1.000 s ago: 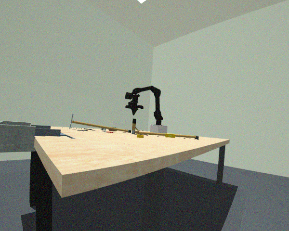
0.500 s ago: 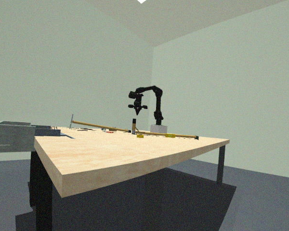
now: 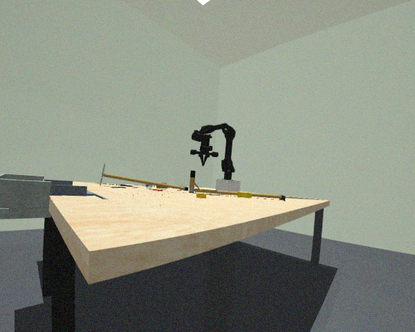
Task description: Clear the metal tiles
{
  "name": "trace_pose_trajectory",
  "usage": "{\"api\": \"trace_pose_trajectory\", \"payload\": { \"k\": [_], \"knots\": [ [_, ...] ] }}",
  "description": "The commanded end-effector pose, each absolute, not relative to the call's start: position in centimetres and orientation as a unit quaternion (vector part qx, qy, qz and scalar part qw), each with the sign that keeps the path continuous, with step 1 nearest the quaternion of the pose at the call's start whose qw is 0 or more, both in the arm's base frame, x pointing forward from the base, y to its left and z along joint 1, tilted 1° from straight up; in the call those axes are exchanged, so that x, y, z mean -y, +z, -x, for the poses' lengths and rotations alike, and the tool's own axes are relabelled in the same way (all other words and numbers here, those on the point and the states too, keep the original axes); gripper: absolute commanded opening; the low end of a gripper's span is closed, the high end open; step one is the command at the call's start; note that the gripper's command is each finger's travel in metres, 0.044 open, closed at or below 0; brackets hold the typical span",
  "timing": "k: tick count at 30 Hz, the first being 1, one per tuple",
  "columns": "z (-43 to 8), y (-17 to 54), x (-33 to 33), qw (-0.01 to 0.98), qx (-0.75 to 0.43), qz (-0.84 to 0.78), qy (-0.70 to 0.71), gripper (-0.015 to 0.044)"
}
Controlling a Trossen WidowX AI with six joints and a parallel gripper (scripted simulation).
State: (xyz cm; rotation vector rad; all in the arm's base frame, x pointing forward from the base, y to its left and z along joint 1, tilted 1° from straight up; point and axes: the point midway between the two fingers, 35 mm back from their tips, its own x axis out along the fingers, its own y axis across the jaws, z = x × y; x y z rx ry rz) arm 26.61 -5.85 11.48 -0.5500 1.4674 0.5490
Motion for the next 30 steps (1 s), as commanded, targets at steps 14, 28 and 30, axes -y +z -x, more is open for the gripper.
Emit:
{"api": "trace_pose_trajectory", "payload": {
  "k": [14, 28, 30],
  "knots": [
    [-25.3, 11.1, 0.2, 0.623, -0.599, 0.353, 0.359, 0.0000],
    [-23.6, 10.8, -3.9, 0.566, -0.542, 0.436, 0.443, 0.0000],
    [-23.3, 10.8, -4.5, 0.557, -0.533, 0.447, 0.454, 0.0000]
  ]
}}
